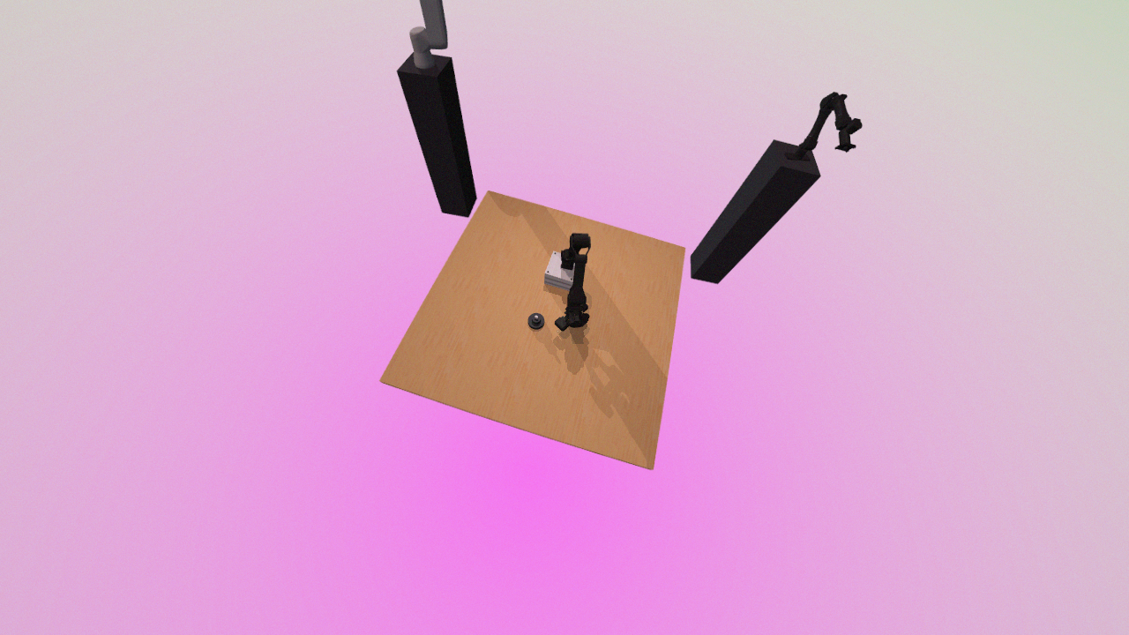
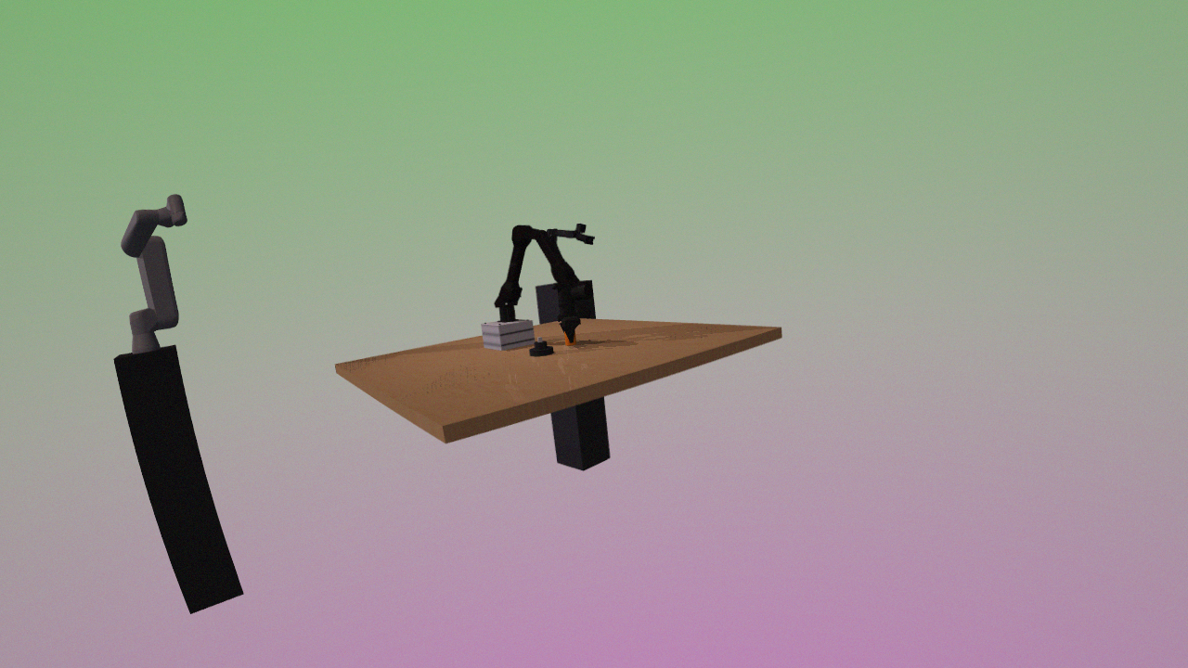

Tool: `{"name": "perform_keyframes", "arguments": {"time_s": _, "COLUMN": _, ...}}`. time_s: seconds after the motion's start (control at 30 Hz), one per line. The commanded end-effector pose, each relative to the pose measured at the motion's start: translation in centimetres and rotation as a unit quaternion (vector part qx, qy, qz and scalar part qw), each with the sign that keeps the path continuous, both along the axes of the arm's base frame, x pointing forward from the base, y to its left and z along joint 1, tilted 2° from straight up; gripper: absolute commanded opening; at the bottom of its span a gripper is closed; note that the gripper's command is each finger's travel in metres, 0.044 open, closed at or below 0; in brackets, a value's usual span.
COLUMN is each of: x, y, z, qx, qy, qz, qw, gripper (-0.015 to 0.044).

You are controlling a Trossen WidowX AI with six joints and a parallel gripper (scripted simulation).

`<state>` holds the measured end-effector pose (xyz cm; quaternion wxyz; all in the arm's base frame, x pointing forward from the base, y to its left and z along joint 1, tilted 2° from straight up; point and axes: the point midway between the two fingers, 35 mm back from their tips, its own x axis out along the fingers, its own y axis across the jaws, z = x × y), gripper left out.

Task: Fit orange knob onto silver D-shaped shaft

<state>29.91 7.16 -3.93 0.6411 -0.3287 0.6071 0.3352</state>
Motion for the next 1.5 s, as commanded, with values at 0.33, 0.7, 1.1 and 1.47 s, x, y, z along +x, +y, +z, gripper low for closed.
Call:
{"name": "perform_keyframes", "arguments": {"time_s": 0.33, "x": 0.0, "y": 0.0, "z": 0.0, "qx": 0.000, "qy": 0.000, "qz": 0.000, "qw": 1.000, "gripper": 0.0240}}
{"name": "perform_keyframes", "arguments": {"time_s": 0.7, "x": -0.1, "y": -0.2, "z": 7.0, "qx": 0.002, "qy": -0.001, "qz": 0.002, "qw": 1.000, "gripper": 0.0398}}
{"name": "perform_keyframes", "arguments": {"time_s": 1.1, "x": -0.2, "y": -0.2, "z": 6.6, "qx": 0.002, "qy": -0.001, "qz": 0.002, "qw": 1.000, "gripper": 0.0440}}
{"name": "perform_keyframes", "arguments": {"time_s": 1.47, "x": -0.1, "y": -0.2, "z": 5.2, "qx": 0.002, "qy": -0.001, "qz": 0.002, "qw": 1.000, "gripper": 0.0440}}
